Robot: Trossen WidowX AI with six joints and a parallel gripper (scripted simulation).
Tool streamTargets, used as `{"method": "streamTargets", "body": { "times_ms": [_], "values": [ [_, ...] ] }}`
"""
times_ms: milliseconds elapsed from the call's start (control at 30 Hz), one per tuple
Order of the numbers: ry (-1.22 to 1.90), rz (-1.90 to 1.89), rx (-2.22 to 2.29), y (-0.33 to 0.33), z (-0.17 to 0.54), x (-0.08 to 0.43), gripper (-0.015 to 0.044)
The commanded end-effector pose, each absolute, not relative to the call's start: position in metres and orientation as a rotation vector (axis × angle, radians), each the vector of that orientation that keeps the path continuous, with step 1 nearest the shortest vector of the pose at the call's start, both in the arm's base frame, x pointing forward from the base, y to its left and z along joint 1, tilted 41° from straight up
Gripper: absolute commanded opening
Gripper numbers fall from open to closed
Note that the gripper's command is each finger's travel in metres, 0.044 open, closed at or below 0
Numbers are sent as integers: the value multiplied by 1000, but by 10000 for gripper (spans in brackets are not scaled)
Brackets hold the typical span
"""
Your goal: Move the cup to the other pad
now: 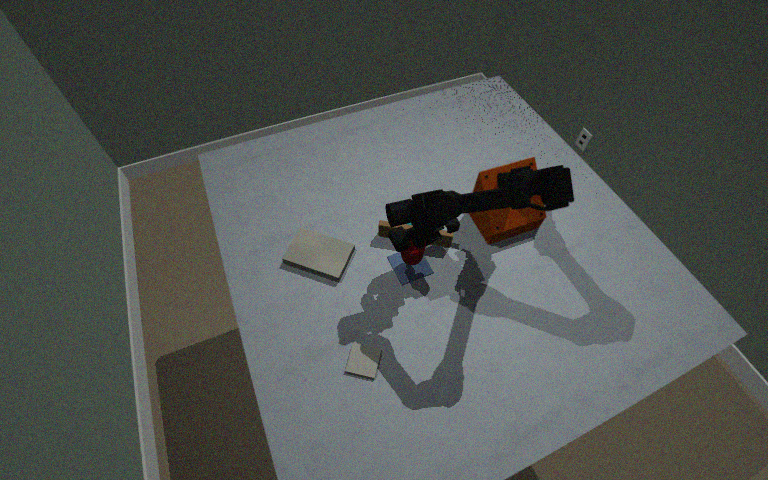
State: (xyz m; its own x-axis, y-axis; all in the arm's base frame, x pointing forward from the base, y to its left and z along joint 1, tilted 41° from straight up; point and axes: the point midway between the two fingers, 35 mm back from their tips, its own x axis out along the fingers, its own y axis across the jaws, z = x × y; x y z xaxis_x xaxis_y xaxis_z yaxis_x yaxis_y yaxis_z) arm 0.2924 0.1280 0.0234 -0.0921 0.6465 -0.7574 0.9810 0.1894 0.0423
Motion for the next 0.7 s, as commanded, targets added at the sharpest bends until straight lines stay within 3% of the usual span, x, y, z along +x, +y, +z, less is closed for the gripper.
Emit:
{"method": "streamTargets", "body": {
  "times_ms": [0,667],
  "values": [
    [1806,-647,1530,117,36,296,0],
    [1810,-650,1538,101,53,295,0]
  ]
}}
